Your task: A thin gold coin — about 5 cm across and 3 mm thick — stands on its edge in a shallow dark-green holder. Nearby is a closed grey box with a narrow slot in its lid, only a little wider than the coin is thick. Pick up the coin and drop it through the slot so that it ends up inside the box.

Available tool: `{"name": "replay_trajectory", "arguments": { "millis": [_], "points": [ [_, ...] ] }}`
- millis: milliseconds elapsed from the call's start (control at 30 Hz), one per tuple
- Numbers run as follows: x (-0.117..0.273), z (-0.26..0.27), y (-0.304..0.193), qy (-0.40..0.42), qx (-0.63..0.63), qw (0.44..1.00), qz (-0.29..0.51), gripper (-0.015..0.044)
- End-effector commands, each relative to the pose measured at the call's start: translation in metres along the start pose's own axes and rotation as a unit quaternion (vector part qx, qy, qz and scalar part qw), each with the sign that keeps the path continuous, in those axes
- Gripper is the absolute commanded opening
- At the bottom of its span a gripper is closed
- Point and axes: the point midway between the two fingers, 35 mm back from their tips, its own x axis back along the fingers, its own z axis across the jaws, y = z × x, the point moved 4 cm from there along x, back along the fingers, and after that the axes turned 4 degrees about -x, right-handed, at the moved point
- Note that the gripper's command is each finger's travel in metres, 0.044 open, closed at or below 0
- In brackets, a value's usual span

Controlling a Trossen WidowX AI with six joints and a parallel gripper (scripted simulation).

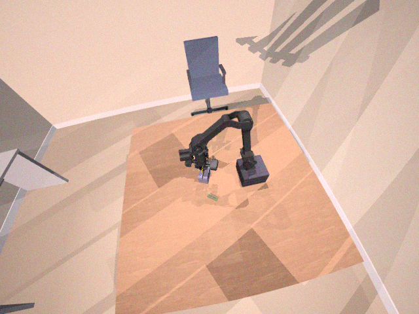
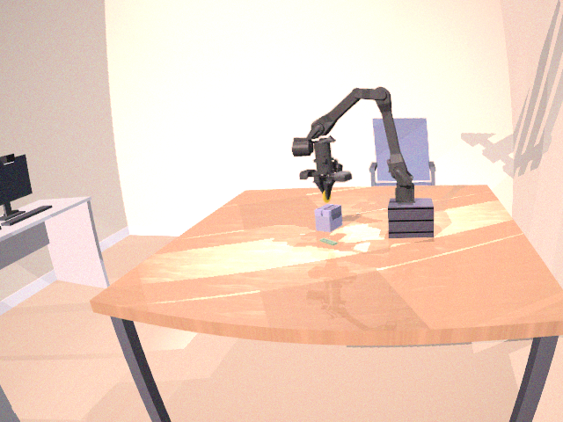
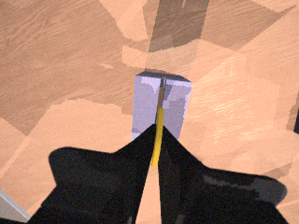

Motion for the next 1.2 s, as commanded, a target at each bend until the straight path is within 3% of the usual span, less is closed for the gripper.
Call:
{"name": "replay_trajectory", "arguments": {
  "millis": [0,1167],
  "points": [
    [-0.003,-0.001,0.001,-0.002,0.004,1.0,-0.001,0.0],
    [-0.016,-0.001,0.0,-0.002,0.005,1.0,-0.001,0.0]
  ]
}}
